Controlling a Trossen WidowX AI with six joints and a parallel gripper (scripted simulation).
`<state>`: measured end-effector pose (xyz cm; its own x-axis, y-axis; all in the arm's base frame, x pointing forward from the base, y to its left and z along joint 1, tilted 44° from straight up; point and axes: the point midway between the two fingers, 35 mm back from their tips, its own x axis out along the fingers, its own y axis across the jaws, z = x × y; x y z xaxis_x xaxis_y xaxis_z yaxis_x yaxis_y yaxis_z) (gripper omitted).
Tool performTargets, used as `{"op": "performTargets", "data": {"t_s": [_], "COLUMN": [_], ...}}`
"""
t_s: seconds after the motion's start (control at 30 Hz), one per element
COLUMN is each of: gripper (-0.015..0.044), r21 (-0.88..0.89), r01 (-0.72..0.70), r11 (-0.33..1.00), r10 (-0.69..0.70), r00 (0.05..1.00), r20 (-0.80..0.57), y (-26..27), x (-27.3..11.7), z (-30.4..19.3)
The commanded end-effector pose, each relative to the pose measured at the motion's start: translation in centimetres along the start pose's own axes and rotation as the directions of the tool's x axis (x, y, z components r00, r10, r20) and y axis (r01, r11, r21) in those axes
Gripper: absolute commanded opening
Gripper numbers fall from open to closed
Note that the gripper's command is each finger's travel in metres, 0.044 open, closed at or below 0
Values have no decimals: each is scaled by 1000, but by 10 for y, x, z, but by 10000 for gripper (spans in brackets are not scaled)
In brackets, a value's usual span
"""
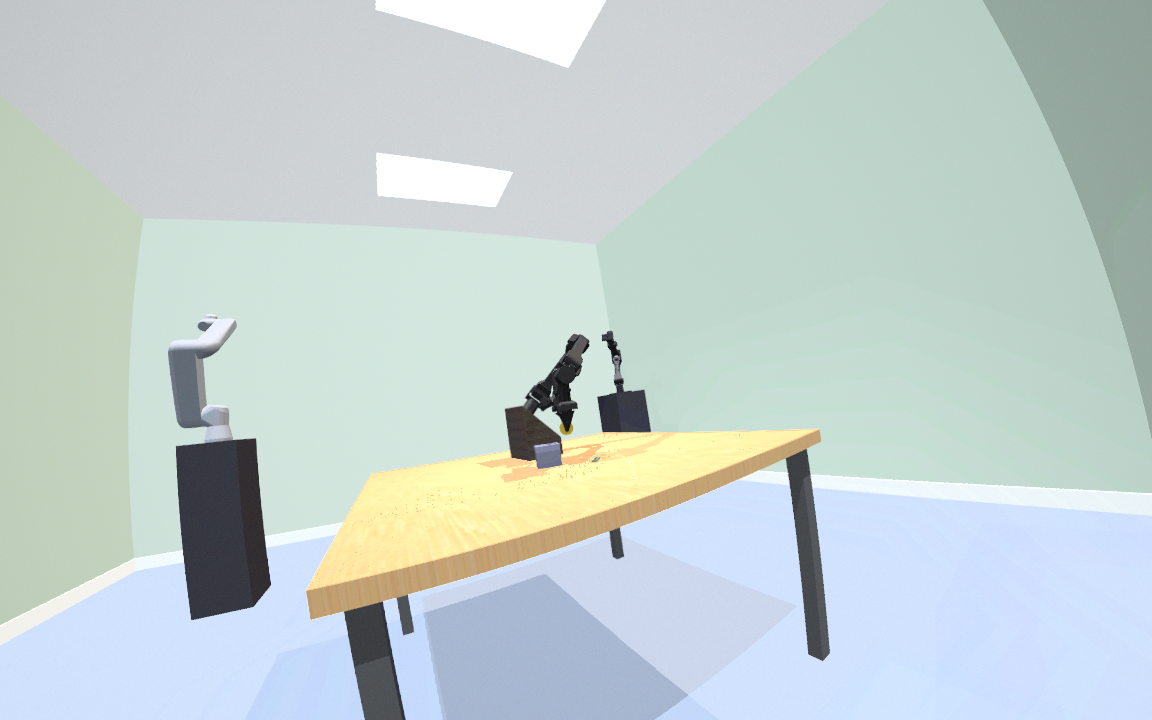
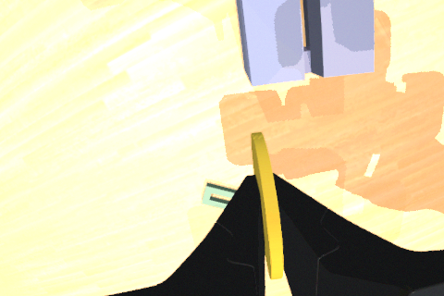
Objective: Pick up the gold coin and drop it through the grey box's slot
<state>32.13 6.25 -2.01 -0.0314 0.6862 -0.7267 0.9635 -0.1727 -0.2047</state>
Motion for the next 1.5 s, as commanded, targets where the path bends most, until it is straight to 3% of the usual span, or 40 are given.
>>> {"op": "performTargets", "data": {"t_s": [0.0, 0.87, 1.47], "gripper": [0, 0, 0], "r21": [3, 2, 2], "r01": [7, 13, 6], "r11": [1000, 1000, 1000], "r10": [-7, -13, -6], "r00": [1000, 1000, 1000], "r20": [5, -4, -5], "y": [-4, -32, -30], "x": [3, 5, 3], "z": [13, 73, 70]}}
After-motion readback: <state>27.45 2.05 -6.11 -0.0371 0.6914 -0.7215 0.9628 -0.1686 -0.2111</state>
